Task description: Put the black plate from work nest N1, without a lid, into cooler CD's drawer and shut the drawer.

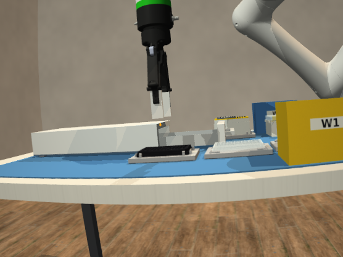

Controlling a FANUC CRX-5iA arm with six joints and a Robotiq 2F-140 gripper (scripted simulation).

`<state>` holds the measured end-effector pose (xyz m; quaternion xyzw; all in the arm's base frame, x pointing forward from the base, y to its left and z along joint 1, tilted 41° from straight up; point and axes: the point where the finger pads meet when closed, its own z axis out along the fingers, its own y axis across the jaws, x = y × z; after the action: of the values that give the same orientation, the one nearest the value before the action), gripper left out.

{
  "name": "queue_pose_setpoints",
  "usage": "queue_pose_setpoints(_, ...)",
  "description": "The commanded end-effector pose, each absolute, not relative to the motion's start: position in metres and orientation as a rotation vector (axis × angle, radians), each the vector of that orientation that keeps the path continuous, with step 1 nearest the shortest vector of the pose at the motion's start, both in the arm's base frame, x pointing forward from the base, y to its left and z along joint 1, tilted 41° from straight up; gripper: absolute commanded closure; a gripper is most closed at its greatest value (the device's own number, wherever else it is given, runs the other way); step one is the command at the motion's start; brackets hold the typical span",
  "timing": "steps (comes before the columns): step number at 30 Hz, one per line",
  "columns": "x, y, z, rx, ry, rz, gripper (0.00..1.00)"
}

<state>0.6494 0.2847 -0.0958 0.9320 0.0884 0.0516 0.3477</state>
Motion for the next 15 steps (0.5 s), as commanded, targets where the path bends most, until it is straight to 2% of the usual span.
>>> queue_pose_setpoints(1,0.650,0.283,-0.098,2.417,0.229,0.134,0.34)
queue_pose_setpoints(15,0.652,0.273,-0.110,2.417,0.229,0.134,0.34)
